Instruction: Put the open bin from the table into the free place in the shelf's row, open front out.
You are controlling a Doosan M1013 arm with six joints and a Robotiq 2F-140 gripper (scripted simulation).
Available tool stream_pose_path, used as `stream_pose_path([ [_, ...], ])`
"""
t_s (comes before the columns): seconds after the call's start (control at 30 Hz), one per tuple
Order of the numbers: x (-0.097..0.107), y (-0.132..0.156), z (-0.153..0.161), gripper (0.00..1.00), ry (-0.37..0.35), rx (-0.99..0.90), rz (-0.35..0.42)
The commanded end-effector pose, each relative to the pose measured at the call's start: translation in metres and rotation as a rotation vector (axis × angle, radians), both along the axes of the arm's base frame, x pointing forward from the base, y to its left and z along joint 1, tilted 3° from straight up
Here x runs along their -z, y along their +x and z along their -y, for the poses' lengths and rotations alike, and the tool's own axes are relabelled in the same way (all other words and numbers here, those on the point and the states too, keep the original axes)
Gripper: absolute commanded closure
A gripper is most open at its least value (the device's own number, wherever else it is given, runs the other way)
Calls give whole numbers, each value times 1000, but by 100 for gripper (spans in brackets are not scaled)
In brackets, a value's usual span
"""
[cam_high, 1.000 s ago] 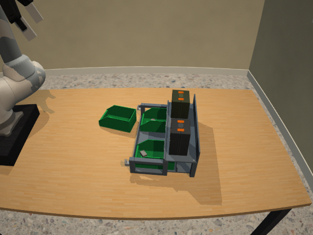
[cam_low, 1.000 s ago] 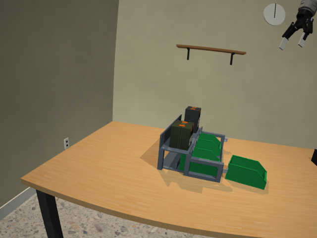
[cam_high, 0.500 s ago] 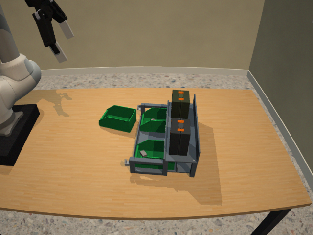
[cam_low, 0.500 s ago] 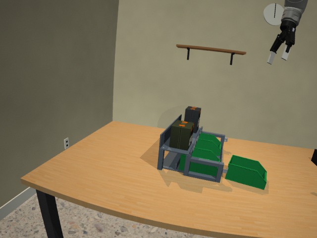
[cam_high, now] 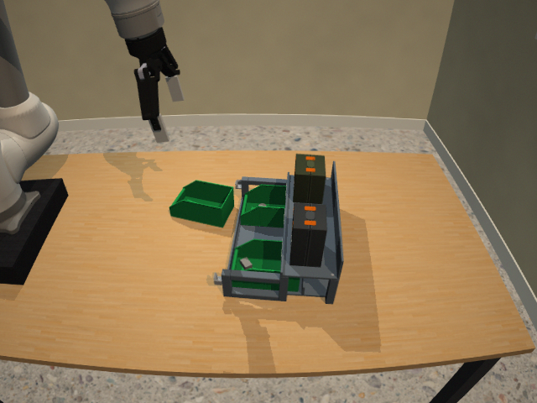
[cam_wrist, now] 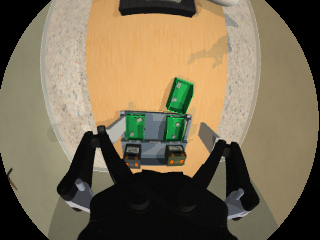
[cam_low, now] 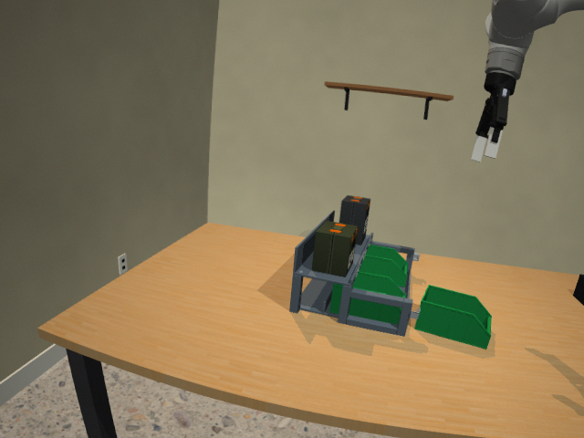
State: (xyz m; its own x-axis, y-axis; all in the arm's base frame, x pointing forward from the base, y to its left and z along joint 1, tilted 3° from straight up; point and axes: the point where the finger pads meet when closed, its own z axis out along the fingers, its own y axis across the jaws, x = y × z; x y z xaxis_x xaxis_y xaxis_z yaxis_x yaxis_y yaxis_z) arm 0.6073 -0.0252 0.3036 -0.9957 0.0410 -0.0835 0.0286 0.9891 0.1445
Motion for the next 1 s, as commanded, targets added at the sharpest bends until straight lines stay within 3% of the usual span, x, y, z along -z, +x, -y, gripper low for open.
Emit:
stream_pose_path([
  [0.0,36,14,-28,0,-18,43,-38],
  [0.4,142,30,-121,0,-82,149,-117],
  [0.47,142,30,-121,0,-82,149,-117],
  [0.7,183,28,-159,0,-111,186,-138],
  [0.97,208,25,-182,0,-130,208,-148],
])
